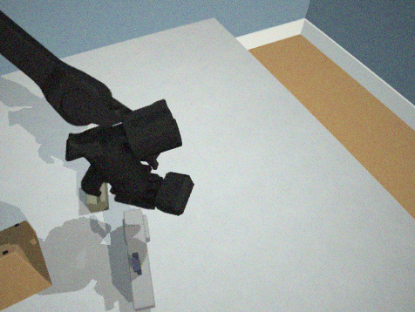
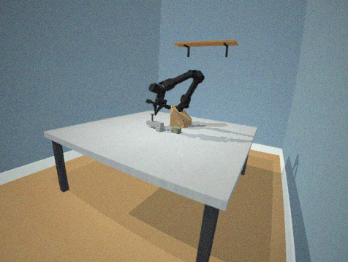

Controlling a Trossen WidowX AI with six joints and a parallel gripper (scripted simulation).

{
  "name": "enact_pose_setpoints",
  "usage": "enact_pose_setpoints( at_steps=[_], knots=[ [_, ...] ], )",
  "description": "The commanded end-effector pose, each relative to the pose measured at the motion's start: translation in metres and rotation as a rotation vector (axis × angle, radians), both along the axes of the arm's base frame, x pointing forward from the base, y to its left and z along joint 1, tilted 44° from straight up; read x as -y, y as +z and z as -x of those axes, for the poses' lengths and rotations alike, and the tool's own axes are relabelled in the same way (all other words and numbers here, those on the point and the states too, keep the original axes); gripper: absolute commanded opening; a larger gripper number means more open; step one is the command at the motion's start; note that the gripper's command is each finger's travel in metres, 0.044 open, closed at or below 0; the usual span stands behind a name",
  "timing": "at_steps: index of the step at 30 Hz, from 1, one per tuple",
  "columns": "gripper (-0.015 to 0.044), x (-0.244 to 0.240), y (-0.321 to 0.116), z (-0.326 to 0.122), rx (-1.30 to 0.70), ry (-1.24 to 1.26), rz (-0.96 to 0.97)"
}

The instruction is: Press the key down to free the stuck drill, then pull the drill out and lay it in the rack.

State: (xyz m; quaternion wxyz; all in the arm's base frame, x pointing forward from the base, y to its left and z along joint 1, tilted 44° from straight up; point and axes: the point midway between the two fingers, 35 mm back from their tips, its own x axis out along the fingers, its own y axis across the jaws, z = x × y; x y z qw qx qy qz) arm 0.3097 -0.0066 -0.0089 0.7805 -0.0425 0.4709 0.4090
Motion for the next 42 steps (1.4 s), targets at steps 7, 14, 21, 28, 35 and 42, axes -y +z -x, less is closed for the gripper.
enact_pose_setpoints(
  at_steps=[7, 14, 21, 28, 35, 42],
  knots=[
    [0.0, 0.068, -0.05, 0.054, -0.84, -0.606, -0.168],
    [0.0, 0.068, -0.05, 0.054, -0.84, -0.606, -0.168],
    [0.0, 0.062, -0.056, 0.054, -0.839, -0.605, -0.168],
    [0.0, 0.057, -0.061, 0.056, -0.84, -0.605, -0.168],
    [0.0, 0.057, -0.06, 0.056, -0.84, -0.605, -0.168],
    [0.0, 0.057, -0.059, 0.056, -0.84, -0.605, -0.168]
  ],
)
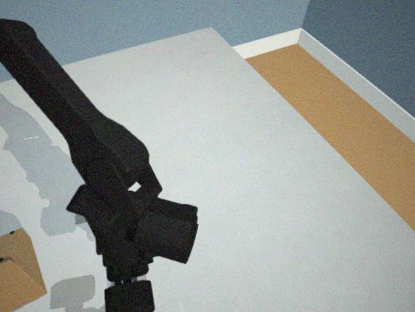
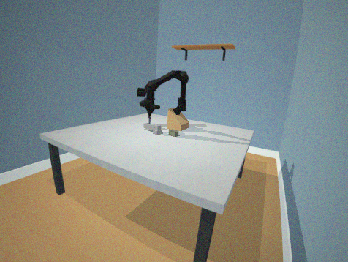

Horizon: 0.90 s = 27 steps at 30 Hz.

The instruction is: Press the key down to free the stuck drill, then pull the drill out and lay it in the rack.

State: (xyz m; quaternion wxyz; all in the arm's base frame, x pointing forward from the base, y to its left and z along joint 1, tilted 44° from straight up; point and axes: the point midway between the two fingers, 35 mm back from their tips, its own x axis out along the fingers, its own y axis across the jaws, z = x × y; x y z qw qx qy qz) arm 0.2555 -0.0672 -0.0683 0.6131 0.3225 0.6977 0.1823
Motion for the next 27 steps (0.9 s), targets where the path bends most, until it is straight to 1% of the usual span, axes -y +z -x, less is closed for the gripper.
enact_pose_setpoints(
  at_steps=[1, 27],
  knots=[
    [0.0, -0.0035, 0.0005, 0.0018, -0.01, 0.0, -0.008],
    [0.0, -0.0062, -0.0056, -0.0004, -0.01, 0.0, -0.008]
  ],
)
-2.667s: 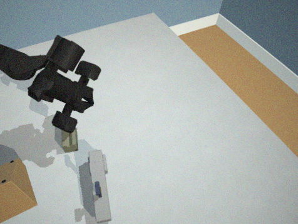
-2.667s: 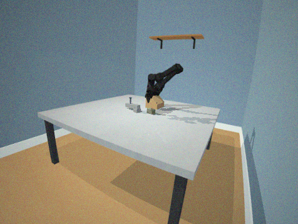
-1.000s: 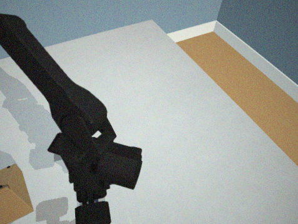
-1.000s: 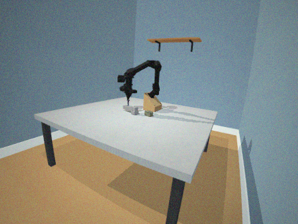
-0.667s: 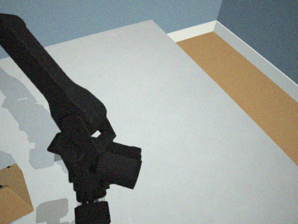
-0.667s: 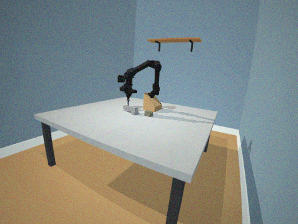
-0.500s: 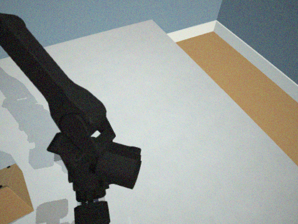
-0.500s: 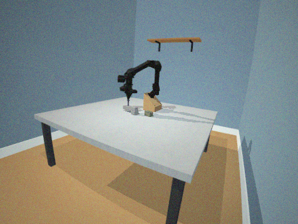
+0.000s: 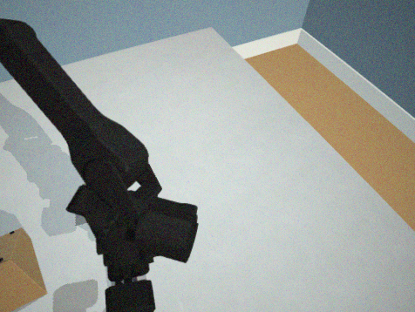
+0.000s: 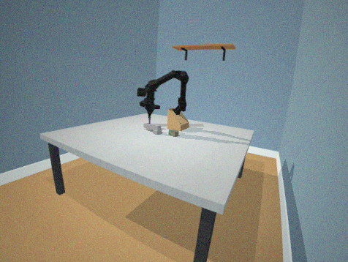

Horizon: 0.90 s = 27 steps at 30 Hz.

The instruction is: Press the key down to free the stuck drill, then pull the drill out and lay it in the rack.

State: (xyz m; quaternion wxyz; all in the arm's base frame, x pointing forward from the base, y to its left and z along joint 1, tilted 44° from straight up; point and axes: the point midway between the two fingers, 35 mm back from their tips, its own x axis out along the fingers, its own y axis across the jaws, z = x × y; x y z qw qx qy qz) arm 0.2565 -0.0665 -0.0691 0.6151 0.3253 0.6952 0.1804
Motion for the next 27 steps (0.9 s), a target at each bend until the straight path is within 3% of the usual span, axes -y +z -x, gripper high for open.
enact_pose_setpoints(
  at_steps=[1, 27],
  knots=[
    [0.0, -0.0057, -0.005, 0.0006, -0.013, 0.008, -0.008],
    [0.0, -0.013, -0.0092, 0.0054, -0.013, 0.008, -0.008]
  ],
)
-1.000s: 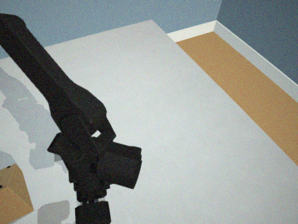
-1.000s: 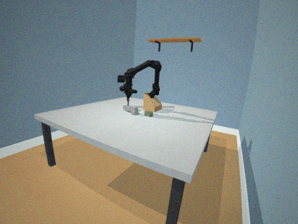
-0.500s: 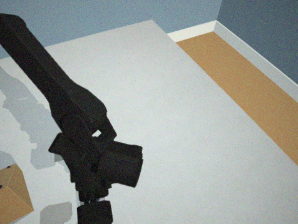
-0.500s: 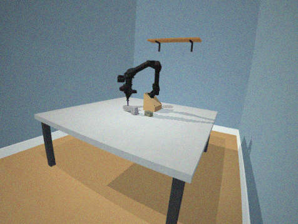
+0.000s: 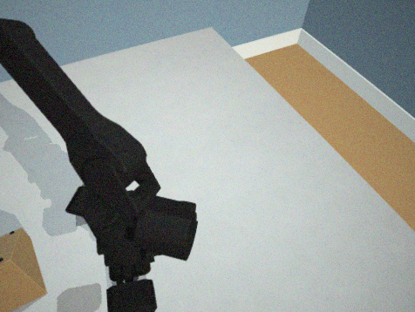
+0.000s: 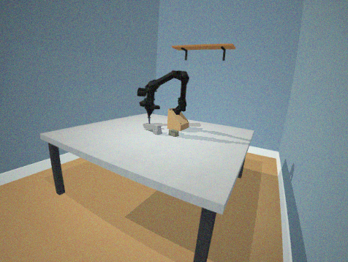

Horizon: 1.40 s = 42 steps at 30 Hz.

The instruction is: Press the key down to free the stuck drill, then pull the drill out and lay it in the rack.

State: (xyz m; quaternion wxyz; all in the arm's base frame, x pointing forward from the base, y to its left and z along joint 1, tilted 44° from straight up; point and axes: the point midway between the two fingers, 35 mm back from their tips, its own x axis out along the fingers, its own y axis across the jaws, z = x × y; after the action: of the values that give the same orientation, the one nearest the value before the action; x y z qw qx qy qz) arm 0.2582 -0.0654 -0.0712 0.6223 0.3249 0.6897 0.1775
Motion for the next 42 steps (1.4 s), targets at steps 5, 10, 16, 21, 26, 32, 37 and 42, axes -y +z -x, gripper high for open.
enact_pose_setpoints(
  at_steps=[5, 10, 16, 21, 26, 32, 37, 42],
  knots=[
    [0.0, -0.013, -0.008, 0.008, -0.029, 0.018, -0.015],
    [0.0, -0.015, -0.009, 0.008, -0.029, 0.018, -0.015],
    [0.0, -0.017, -0.011, 0.008, -0.029, 0.018, -0.015],
    [0.0, -0.018, -0.012, 0.008, -0.029, 0.018, -0.016],
    [0.0, -0.02, -0.013, 0.009, -0.029, 0.018, -0.016],
    [0.0, -0.023, -0.015, 0.009, -0.029, 0.018, -0.016],
    [0.0, -0.026, -0.017, 0.009, -0.029, 0.018, -0.016],
    [0.0053, -0.022, -0.014, 0.007, -0.029, 0.017, -0.015]
  ],
)
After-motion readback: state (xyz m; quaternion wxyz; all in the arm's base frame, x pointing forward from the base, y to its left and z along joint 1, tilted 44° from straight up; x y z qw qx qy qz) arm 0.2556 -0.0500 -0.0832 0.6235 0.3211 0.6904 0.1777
